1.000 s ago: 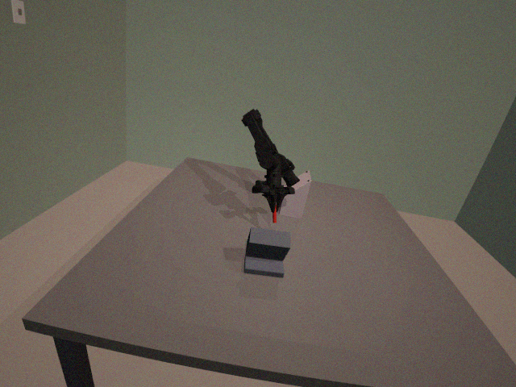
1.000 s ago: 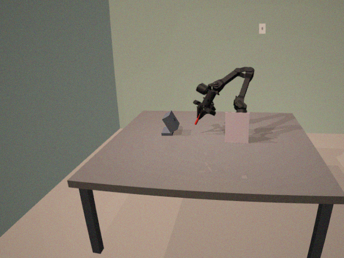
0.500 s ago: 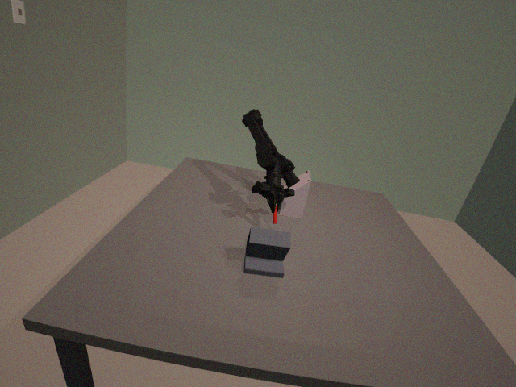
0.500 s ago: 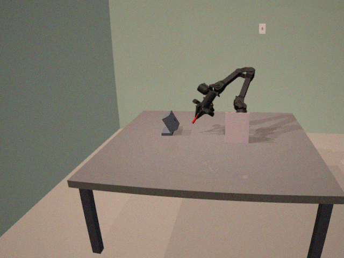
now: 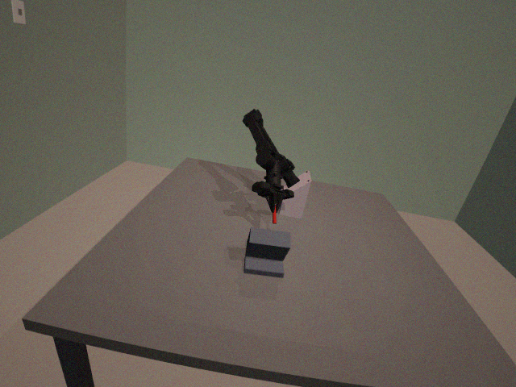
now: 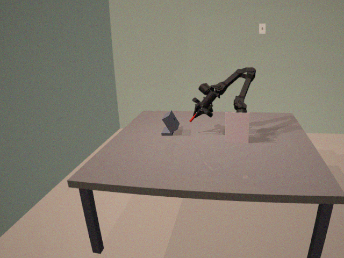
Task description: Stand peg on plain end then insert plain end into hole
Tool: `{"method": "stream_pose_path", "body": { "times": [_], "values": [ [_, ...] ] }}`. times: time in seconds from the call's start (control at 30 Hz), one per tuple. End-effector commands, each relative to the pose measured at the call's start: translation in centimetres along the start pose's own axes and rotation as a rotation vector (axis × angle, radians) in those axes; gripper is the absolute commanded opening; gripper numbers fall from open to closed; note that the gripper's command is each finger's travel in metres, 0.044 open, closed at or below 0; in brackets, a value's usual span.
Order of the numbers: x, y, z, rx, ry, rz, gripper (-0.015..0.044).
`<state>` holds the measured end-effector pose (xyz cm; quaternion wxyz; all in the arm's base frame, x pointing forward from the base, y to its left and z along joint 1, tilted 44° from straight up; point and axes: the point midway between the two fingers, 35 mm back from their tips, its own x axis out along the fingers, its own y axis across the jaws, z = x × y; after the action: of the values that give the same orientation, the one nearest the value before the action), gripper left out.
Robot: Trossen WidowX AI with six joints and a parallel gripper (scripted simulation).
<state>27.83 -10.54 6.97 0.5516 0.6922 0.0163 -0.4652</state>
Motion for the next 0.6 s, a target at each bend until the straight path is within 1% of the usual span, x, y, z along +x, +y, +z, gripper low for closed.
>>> {"method": "stream_pose_path", "body": {
  "times": [0.0, 0.57],
  "values": [
    [0.0, 0.2, -0.2, -0.014, 0.024, 0.024, 0.0000],
    [-0.2, 1.4, -0.7, -0.054, 0.092, 0.133, 0.0000]
  ]
}}
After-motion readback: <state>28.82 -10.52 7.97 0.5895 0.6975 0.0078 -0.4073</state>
